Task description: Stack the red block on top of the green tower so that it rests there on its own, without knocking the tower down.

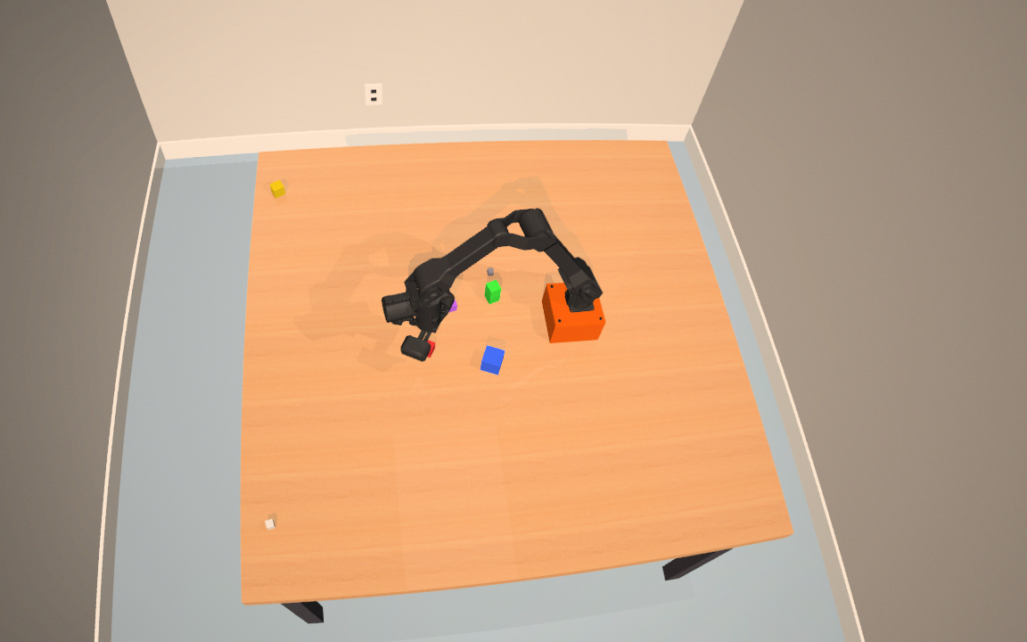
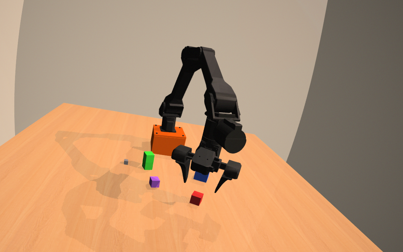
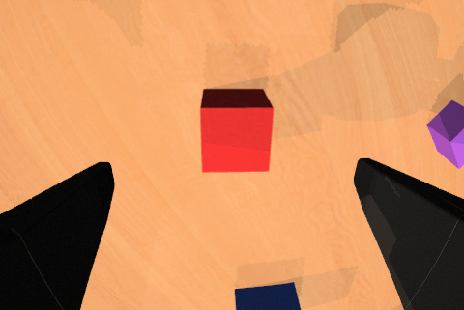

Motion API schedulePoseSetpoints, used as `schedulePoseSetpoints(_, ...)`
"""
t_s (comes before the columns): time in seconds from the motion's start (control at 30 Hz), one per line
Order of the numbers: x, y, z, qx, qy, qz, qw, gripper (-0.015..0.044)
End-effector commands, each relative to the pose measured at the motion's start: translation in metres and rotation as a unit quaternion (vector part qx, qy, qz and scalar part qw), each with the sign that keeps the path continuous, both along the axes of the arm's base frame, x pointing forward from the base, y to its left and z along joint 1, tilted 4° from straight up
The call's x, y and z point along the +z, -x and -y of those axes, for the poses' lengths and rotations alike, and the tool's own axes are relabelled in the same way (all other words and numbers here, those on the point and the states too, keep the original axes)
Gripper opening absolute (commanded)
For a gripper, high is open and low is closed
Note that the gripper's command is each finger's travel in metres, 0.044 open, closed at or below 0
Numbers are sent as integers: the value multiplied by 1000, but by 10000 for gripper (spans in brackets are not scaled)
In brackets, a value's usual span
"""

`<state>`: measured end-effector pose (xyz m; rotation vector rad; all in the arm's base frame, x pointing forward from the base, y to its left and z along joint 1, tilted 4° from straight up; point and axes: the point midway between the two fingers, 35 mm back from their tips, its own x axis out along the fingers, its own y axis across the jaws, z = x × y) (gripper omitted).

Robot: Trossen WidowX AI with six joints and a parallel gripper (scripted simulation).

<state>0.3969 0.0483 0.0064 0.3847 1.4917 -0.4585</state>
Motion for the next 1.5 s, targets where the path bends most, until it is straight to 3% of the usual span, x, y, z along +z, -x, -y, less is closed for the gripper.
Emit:
schedulePoseSetpoints(0.0,-10,1,2,0,3,-3,1000,440)
schedulePoseSetpoints(0.9,-47,0,4,0,3,-3,1000,440)
schedulePoseSetpoints(1.47,-48,0,4,0,3,-3,1000,440)
